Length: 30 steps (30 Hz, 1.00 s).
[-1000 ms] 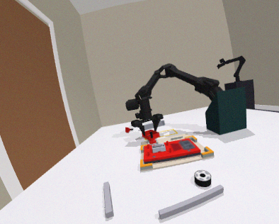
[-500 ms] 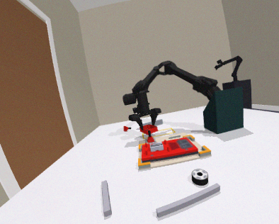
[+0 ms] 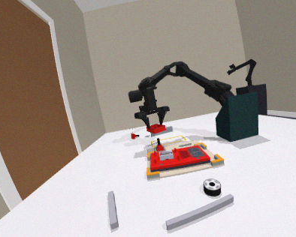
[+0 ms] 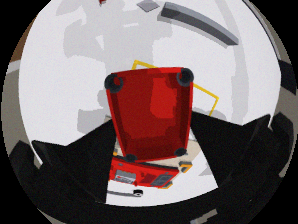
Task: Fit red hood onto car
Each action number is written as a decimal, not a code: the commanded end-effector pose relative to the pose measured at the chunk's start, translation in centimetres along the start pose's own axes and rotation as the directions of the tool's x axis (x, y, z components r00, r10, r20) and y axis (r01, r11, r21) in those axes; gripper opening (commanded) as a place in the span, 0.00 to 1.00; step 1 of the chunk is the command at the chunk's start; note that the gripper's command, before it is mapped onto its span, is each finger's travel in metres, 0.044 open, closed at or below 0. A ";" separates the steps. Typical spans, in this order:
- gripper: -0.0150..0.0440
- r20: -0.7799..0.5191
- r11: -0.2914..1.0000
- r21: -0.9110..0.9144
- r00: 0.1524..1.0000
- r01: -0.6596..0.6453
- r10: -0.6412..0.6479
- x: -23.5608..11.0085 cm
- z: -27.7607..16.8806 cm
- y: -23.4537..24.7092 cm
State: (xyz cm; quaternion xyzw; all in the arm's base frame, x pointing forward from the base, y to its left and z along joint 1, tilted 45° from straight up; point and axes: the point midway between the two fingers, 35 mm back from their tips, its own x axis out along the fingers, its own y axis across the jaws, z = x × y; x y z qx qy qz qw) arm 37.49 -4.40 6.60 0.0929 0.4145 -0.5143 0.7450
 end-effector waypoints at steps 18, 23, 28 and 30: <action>0.25 0.004 0.917 -0.399 1.000 -0.003 0.004 -0.2 0.1 -0.2; 0.25 0.005 0.856 -0.516 1.000 -0.002 0.006 -0.2 0.2 -0.2; 0.25 0.006 0.781 -0.625 1.000 -0.001 0.007 -0.3 0.2 -0.3; 0.25 0.007 0.747 -0.665 1.000 -0.001 0.007 -0.3 0.2 -0.3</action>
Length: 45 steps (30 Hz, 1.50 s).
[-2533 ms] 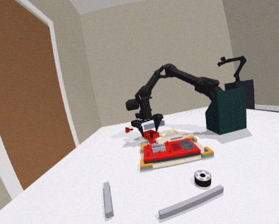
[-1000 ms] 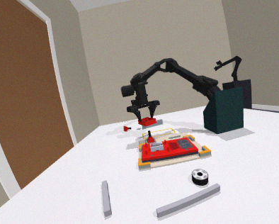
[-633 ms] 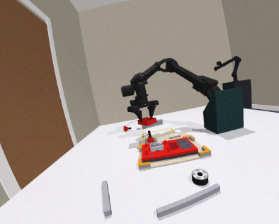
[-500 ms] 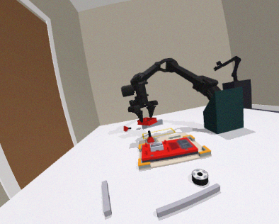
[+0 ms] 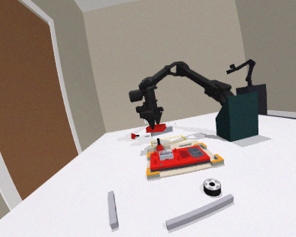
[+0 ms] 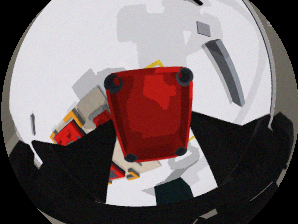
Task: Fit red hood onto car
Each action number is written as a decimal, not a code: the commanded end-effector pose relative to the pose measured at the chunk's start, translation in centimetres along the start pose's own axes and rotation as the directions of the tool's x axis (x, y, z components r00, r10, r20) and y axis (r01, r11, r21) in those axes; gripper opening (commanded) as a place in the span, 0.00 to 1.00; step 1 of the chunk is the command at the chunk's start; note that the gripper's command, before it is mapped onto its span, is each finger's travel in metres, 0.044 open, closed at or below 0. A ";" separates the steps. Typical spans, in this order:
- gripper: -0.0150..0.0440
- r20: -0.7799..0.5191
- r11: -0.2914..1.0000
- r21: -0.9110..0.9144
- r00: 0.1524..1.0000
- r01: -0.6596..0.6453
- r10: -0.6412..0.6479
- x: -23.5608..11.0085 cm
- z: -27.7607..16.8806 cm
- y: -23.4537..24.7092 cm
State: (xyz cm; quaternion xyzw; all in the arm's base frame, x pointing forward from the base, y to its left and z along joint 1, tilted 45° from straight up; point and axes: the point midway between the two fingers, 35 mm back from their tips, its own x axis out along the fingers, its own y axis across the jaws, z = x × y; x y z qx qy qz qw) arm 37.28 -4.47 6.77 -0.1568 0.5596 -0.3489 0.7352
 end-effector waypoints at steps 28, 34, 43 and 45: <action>0.25 0.017 0.696 -0.718 1.000 0.012 0.001 -0.3 0.1 -0.5; 0.25 0.018 0.627 -0.779 1.000 0.014 0.001 -0.3 0.1 -0.6; 0.25 0.017 0.627 -0.779 1.000 0.012 0.002 3.5 0.3 -0.4; 0.25 0.017 0.627 -0.779 1.000 0.013 0.001 4.7 0.3 -0.5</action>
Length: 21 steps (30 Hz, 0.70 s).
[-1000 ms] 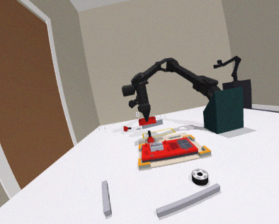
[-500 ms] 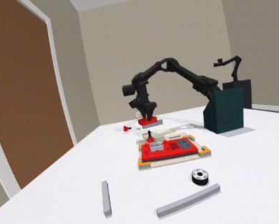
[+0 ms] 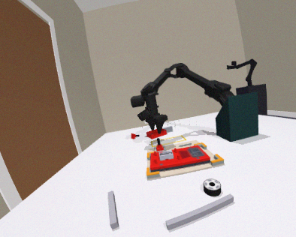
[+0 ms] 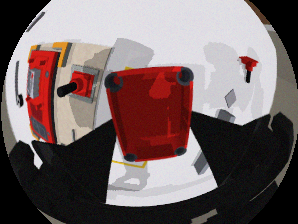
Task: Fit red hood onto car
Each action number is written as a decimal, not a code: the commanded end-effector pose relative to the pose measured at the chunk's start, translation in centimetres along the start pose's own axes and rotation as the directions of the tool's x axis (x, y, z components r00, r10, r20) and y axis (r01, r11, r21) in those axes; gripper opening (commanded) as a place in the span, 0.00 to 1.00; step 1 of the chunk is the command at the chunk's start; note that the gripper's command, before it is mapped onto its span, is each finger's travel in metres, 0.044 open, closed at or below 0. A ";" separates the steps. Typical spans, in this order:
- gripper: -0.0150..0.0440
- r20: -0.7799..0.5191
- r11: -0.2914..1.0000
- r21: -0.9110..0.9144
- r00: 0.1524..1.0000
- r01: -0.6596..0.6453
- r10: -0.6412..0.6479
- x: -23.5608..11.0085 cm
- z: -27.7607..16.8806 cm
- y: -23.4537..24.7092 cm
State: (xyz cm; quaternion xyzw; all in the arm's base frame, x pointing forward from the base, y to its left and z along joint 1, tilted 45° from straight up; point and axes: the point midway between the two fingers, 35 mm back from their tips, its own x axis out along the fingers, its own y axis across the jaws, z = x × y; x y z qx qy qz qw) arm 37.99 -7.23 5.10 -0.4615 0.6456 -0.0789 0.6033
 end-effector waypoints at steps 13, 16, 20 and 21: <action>0.52 -0.019 1.000 -0.006 1.000 -0.004 0.004 3.9 -0.6 0.3; 0.65 -0.019 1.000 -0.006 1.000 -0.004 0.004 3.9 -0.6 0.3; 0.83 -0.019 1.000 -0.006 1.000 -0.004 0.004 3.9 -0.6 0.3; 0.88 -0.019 1.000 -0.006 1.000 -0.004 0.004 3.9 -0.6 0.3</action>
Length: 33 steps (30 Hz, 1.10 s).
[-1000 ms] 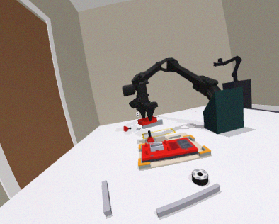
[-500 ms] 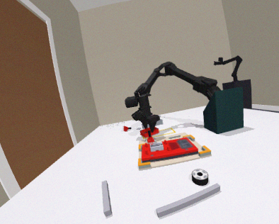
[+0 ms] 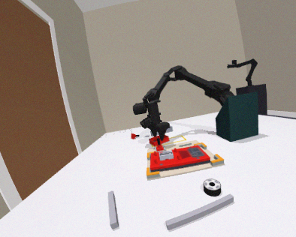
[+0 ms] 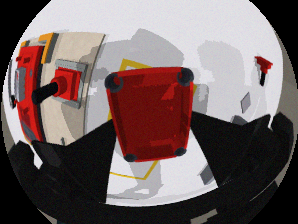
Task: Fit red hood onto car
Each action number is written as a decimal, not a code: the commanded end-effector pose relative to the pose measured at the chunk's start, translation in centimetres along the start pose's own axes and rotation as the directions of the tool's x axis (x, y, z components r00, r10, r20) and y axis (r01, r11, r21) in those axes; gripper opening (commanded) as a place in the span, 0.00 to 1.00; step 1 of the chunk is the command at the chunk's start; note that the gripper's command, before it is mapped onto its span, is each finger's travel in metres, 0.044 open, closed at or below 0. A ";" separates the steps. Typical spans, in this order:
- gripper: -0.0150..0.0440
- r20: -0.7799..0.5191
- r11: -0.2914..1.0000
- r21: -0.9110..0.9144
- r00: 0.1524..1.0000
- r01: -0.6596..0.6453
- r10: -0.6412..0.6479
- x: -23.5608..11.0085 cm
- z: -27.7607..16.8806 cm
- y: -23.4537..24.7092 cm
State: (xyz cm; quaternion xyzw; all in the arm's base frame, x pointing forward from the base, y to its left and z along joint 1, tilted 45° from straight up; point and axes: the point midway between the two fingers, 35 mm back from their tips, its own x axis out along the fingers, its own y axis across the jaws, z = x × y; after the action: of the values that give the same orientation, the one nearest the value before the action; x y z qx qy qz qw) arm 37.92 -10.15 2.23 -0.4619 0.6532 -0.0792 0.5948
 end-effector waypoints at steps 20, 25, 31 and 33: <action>1.00 0.022 1.000 -0.010 1.000 -0.007 0.008 -7.6 0.4 0.2; 1.00 0.022 1.000 -0.010 1.000 -0.007 0.008 -7.6 0.4 0.2; 1.00 0.088 0.997 0.004 0.993 -0.077 0.076 -6.4 0.2 0.8; 1.00 0.190 0.988 0.013 0.971 -0.152 0.147 -5.2 0.1 1.3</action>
State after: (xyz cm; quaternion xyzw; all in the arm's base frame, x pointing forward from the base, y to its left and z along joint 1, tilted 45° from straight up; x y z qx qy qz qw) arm 37.17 -4.72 5.83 -0.4359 0.6378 -0.0295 0.6343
